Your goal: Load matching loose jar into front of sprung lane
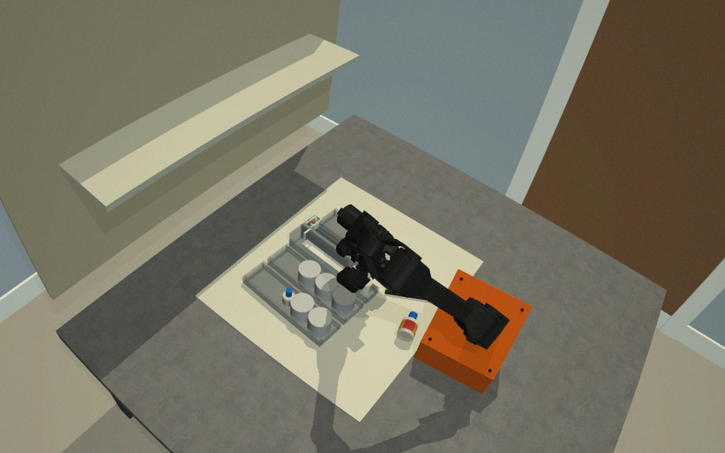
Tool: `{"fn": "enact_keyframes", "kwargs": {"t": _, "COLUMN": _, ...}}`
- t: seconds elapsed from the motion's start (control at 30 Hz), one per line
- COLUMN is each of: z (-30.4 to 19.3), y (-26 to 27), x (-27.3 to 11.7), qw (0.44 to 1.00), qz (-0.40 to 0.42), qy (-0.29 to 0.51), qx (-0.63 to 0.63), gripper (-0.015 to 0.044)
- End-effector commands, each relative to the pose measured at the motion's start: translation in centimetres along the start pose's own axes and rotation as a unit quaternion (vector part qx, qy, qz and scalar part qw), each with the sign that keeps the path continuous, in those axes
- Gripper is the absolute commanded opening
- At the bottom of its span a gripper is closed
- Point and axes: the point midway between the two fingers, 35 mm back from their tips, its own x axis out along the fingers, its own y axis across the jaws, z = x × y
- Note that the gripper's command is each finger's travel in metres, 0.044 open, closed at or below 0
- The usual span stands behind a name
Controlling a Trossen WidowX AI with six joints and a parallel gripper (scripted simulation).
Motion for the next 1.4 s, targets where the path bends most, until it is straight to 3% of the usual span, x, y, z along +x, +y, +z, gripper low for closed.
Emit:
{"fn": "enact_keyframes", "kwargs": {"t": 0.0, "z": 0.54, "y": 0.13, "x": 0.04, "qw": 1.0, "qz": 0.002, "qy": -0.01, "qx": -0.007, "gripper": 0.0}}
{"fn": "enact_keyframes", "kwargs": {"t": 1.37, "z": -0.05, "y": 0.12, "x": 0.49, "qw": 1.0, "qz": 0.002, "qy": -0.01, "qx": -0.006, "gripper": 0.0}}
